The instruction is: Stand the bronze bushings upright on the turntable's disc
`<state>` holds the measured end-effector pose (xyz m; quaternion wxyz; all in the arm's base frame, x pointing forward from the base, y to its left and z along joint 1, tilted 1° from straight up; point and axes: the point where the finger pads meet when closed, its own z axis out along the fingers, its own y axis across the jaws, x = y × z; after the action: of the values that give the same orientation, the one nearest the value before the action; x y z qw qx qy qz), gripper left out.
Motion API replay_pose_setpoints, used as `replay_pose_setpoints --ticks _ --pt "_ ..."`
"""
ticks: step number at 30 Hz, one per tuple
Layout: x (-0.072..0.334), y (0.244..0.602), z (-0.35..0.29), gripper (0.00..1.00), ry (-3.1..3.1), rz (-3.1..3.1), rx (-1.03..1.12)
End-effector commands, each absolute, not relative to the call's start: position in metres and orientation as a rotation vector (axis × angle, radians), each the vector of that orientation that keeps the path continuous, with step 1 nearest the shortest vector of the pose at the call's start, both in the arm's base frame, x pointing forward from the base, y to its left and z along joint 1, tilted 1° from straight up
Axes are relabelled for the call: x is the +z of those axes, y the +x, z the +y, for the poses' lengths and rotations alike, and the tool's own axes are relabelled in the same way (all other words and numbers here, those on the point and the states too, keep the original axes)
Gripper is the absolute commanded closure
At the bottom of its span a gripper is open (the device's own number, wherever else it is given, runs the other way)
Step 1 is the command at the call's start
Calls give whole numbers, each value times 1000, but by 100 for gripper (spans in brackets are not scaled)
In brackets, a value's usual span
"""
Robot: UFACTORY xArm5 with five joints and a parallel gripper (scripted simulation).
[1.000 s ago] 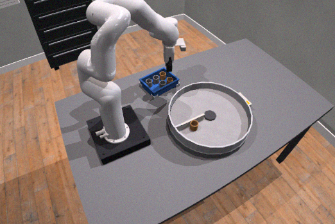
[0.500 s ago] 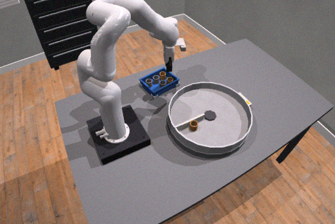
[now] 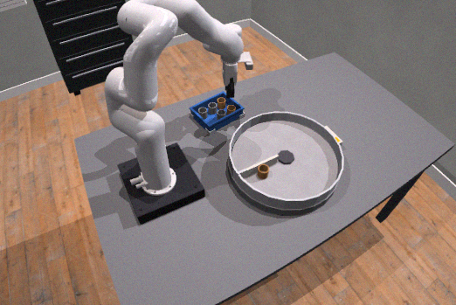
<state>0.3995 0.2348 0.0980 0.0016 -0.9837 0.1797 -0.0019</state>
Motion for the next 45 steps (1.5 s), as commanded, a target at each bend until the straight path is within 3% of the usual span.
replay_pose_setpoints --ticks 1,45 --pt "99 401 235 52 -3085 563 -11" --pt "85 401 235 52 -3085 563 -10"
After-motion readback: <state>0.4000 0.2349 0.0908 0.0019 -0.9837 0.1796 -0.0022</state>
